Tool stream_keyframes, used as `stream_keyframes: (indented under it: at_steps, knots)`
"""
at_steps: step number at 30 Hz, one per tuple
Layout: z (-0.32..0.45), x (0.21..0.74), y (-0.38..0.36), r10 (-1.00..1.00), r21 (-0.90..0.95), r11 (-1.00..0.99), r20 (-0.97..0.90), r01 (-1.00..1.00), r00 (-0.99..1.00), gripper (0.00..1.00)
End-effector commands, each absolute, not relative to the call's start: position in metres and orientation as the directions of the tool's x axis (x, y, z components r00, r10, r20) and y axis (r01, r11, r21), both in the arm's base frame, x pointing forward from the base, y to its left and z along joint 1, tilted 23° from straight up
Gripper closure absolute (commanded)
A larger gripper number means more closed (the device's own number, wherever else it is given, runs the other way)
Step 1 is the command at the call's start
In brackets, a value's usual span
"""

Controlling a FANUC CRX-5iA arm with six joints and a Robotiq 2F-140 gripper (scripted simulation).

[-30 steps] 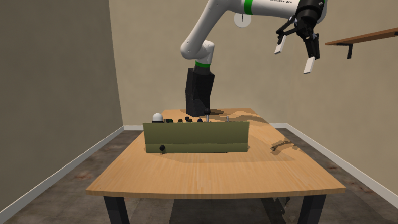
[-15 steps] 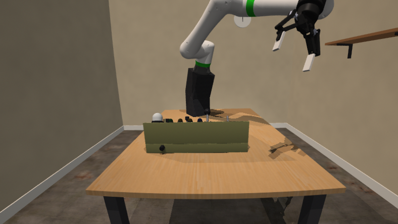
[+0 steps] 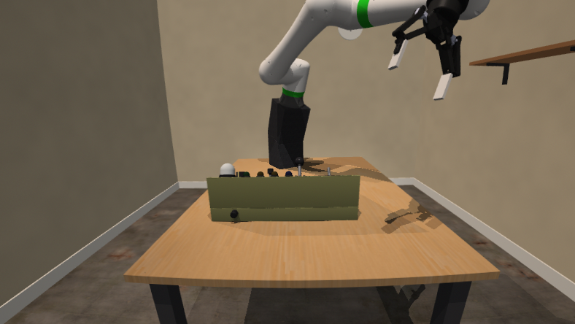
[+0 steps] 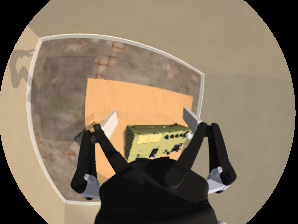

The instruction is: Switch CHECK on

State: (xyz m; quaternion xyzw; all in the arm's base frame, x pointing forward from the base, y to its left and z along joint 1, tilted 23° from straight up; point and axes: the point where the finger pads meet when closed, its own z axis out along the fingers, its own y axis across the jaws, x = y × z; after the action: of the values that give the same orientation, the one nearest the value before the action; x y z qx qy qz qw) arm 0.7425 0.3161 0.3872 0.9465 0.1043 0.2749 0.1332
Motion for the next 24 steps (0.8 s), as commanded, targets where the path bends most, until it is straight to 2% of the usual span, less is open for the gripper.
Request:
stream_keyframes:
  at_steps: [1,16,18,24]
  knots:
    - [0.393,0.752,0.29,0.267,0.303,-0.943,0.45,0.136,0.852,0.0]
    - [0.393,0.752,0.29,0.267,0.303,-0.943,0.45,0.136,0.852,0.0]
    - [0.395,0.755,0.259,0.258,0.289,-0.946,0.403,0.145,0.878,0.0]
    - [0.395,0.755,0.259,0.258,0.289,-0.946,0.403,0.145,0.878,0.0]
